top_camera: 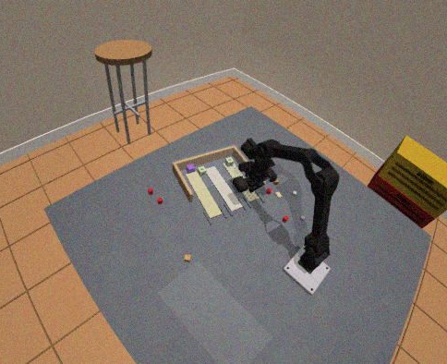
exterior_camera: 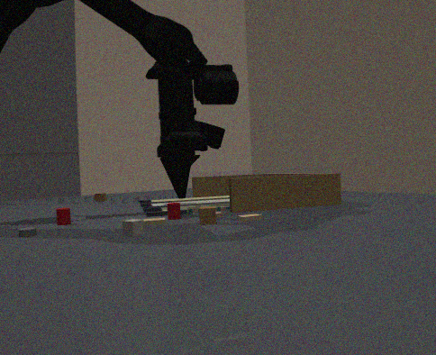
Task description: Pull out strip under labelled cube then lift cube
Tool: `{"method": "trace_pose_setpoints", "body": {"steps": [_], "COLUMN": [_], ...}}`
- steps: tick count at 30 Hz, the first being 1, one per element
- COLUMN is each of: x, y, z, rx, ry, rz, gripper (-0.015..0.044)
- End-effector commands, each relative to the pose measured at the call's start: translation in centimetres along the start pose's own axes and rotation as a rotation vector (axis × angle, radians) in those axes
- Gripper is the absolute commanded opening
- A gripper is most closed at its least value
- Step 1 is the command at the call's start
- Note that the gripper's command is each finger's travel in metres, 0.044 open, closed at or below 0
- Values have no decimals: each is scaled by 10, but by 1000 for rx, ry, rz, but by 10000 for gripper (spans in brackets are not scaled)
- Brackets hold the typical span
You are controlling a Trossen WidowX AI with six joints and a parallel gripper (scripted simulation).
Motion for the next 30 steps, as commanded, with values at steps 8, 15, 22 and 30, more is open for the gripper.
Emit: {"method": "trace_pose_setpoints", "body": {"steps": [8,15,22,30], "x": [6,6,6,6], "y": [-1,-1,-1,-1], "z": [16,16,16,17], "rx": [4,4,4,4], "ry": [15,15,15,15], "rz": [0,0,0,0], "gripper": [0,0,0,0]}}
Point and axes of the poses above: the point midway between the two fingers, 35 mm back from their tips, its own z axis out along the fingers, its own y axis across the jaws, x = y × z, the point moved 1 cm from there along -z, back along the fingers, and after that the axes turned 3 degrees about z, right-handed, at the moved point
